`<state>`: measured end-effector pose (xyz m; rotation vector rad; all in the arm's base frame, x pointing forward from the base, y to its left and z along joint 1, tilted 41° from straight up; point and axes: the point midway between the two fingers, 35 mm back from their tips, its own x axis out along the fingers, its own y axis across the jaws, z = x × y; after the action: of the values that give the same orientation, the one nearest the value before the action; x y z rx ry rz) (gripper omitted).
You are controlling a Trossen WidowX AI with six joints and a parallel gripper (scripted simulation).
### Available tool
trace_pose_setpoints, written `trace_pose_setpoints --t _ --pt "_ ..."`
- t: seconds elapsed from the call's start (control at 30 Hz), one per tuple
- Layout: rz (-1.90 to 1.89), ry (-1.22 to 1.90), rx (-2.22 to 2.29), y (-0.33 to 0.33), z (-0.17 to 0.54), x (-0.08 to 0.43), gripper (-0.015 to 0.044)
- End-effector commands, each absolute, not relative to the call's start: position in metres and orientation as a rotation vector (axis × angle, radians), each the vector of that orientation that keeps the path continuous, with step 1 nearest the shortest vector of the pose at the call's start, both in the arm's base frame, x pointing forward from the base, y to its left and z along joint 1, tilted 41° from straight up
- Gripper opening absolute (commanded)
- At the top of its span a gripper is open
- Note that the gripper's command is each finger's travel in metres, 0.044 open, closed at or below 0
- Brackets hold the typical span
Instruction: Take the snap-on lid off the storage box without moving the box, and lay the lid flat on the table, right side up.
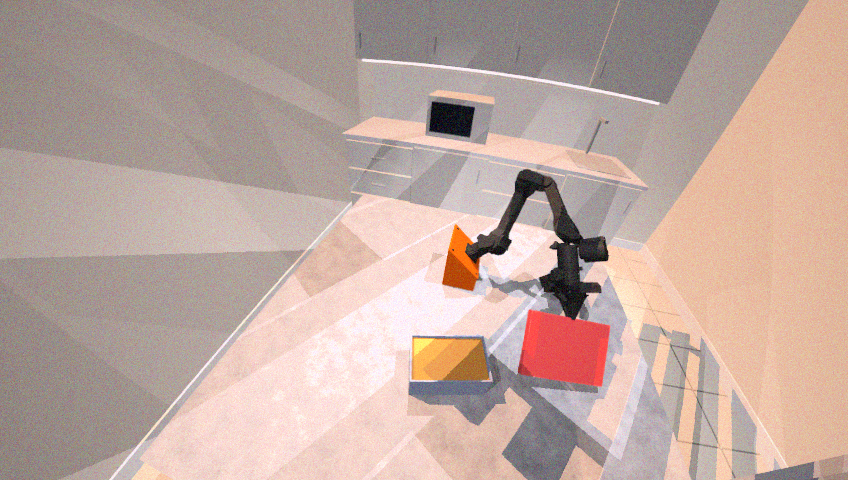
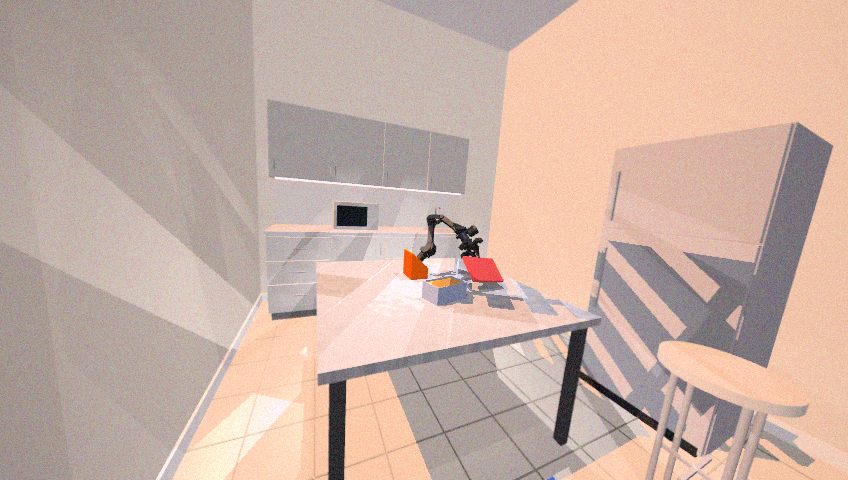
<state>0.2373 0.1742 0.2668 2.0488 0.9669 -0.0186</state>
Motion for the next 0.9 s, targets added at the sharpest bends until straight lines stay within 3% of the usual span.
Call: trace_pose_setpoints --t 0.0,0.87 --pt "-0.024 0.955 2.054 0.175 0.264 0.239 0.0" --pt "-0.023 0.955 2.056 0.189 0.248 0.238 0.0"
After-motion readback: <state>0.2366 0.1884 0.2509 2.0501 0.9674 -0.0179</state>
